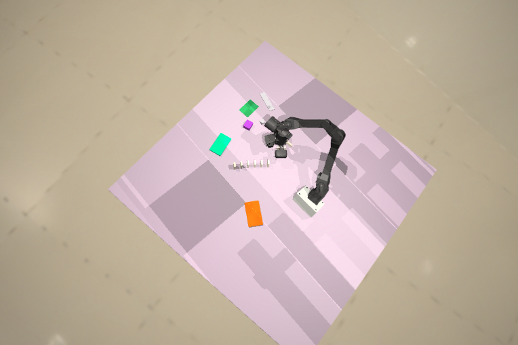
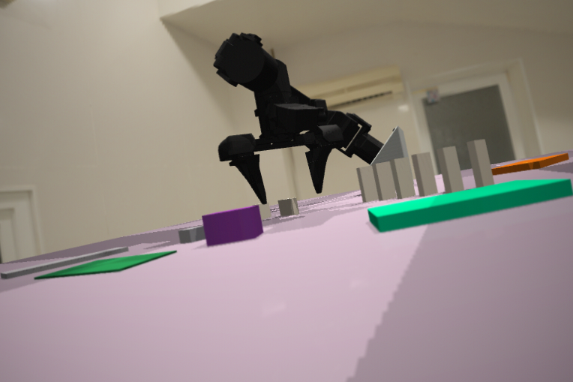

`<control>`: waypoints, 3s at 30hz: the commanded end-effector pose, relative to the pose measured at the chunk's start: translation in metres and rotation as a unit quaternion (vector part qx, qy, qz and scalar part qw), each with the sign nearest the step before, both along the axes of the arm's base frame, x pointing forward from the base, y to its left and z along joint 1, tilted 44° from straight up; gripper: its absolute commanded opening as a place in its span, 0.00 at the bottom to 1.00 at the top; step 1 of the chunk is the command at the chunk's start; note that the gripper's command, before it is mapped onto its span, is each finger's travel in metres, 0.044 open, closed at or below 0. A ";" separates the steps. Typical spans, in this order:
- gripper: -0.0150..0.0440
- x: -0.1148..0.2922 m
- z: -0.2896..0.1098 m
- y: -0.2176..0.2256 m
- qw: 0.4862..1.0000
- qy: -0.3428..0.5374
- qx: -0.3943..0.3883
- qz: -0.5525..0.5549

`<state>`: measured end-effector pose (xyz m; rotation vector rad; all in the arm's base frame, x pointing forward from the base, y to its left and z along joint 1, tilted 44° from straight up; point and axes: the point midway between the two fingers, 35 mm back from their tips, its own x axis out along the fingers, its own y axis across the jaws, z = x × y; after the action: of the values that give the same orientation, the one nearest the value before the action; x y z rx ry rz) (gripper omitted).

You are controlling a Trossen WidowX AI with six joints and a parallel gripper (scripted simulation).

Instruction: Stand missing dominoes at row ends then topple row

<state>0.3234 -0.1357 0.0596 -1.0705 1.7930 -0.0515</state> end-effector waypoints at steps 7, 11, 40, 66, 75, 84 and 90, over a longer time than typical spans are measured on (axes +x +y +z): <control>1.00 -0.002 -0.012 -0.012 1.000 0.002 -0.003 0.002; 1.00 -0.002 -0.013 -0.014 1.000 0.003 -0.003 0.002; 0.29 -0.002 -0.013 -0.014 1.000 0.003 -0.003 0.002; 0.29 -0.013 0.099 0.097 0.995 -0.070 -0.011 -0.077; 0.29 -0.041 0.096 0.102 0.967 -0.171 -0.026 -0.186; 0.29 -0.042 0.095 0.101 0.967 -0.172 -0.020 -0.189; 0.29 -0.048 0.082 0.096 0.960 -0.183 0.037 -0.209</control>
<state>0.2793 -0.0365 0.1477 -0.6302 1.6471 -0.4477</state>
